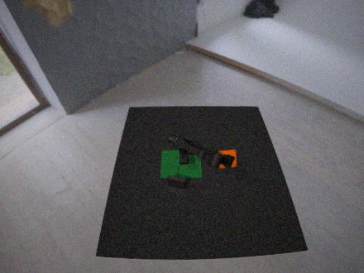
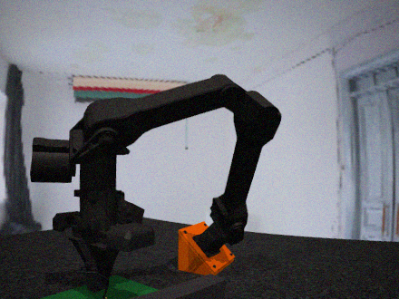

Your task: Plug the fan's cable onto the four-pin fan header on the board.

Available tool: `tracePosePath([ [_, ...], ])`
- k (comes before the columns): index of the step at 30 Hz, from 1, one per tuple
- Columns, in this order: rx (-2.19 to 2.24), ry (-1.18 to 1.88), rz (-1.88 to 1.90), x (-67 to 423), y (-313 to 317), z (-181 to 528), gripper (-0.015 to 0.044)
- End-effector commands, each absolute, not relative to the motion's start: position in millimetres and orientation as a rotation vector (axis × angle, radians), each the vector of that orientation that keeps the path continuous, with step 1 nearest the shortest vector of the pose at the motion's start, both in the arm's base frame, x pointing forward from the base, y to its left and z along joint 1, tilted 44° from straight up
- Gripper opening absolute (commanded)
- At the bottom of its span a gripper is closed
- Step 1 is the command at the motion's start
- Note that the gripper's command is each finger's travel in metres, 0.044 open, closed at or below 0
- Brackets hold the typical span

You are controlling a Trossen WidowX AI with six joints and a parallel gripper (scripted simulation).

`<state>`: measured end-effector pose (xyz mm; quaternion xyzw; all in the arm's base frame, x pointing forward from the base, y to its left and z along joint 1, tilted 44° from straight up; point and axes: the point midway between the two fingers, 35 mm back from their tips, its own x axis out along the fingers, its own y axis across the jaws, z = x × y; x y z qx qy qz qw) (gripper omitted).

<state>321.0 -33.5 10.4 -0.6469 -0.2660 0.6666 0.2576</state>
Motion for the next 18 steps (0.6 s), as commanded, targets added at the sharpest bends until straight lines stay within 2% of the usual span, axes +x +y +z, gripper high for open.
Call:
tracePosePath([
  [1, -1.751, -0.704, 1.808, 321.5, -35.2, 9.8, 0.0000],
  [18, -1.745, -0.696, 1.809, 315.0, -37.5, 10.9, 0.0000],
])
